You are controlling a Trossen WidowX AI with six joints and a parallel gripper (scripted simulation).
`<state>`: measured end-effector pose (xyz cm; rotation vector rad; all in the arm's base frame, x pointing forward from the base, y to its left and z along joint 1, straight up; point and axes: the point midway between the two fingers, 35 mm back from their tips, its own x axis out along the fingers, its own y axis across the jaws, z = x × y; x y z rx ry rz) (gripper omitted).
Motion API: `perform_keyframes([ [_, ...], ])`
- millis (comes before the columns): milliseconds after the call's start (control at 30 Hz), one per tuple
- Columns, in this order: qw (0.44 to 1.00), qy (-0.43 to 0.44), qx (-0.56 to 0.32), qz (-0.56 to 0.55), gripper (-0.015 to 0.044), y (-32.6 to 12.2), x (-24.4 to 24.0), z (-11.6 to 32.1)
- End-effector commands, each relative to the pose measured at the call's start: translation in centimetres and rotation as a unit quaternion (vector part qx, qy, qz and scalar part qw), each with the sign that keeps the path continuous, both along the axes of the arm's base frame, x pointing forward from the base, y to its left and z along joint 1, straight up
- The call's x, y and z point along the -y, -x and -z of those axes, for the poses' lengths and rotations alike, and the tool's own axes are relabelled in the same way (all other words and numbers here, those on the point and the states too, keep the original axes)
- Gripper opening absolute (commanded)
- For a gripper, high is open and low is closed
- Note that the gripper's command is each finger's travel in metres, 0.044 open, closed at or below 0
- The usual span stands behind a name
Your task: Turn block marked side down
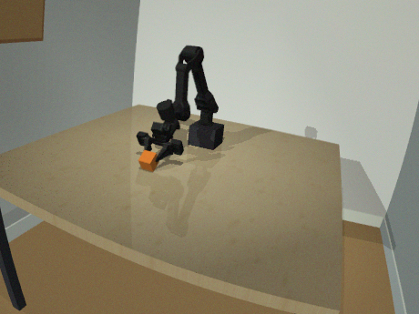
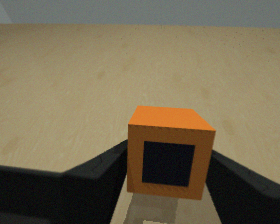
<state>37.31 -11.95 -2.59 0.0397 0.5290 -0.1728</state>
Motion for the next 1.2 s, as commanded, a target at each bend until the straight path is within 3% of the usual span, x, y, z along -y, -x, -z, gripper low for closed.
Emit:
perform_keyframes([
  [0, 1.0, 0.0, 0.013, -0.002, 0.0, 0.5, -0.26, -0.03],
  [567, 1.0, 0.003, 0.03, -0.002, 0.0, 0.56, -0.27, -0.33],
  [1100, 1.0, 0.003, 0.03, -0.002, 0.042, 0.56, -0.27, -0.33],
  [1167, 1.0, 0.003, 0.03, -0.002, 0.044, 0.56, -0.27, -0.33],
])
